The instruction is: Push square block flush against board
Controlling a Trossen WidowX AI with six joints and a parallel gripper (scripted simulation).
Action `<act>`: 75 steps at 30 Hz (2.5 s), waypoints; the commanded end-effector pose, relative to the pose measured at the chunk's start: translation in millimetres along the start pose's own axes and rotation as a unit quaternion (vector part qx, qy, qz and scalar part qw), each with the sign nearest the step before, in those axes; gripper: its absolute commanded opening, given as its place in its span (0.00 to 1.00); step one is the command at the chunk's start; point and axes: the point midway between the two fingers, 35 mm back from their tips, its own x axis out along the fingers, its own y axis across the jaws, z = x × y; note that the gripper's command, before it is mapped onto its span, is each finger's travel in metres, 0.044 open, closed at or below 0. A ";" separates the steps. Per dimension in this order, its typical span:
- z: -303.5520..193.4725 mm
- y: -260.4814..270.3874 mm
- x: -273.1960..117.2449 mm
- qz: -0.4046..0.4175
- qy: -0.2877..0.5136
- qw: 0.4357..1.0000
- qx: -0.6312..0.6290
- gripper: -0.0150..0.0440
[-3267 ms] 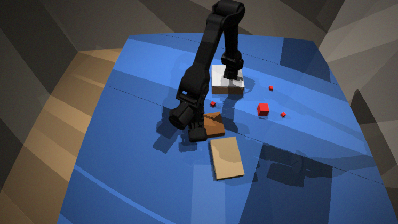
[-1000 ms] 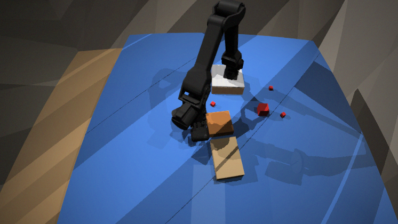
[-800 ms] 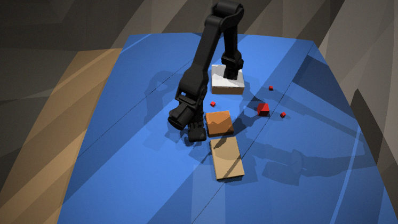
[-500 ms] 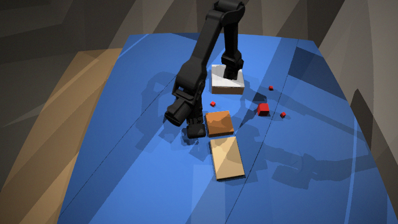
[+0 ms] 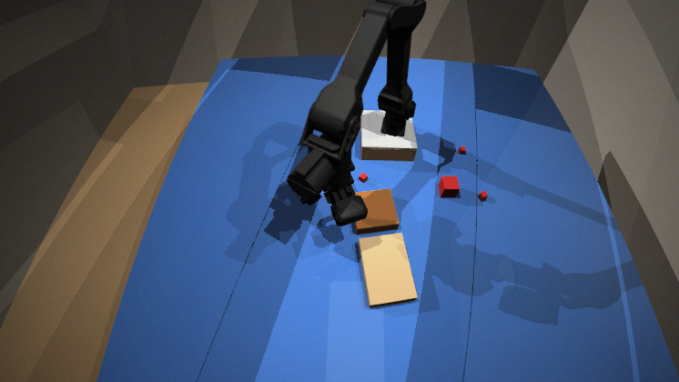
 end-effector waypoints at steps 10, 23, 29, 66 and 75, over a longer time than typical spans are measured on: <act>-35.2 -14.5 -3.9 -0.002 0.005 0.977 -0.213 0.25; -67.3 -31.1 -2.6 -0.003 0.009 0.909 -0.417 0.25; -82.7 -39.0 -1.6 -0.001 0.011 0.863 -0.505 0.25; -102.7 -42.3 56.6 0.003 0.013 0.784 -0.621 0.25; -100.8 -34.9 56.6 0.003 0.013 0.784 -0.621 0.25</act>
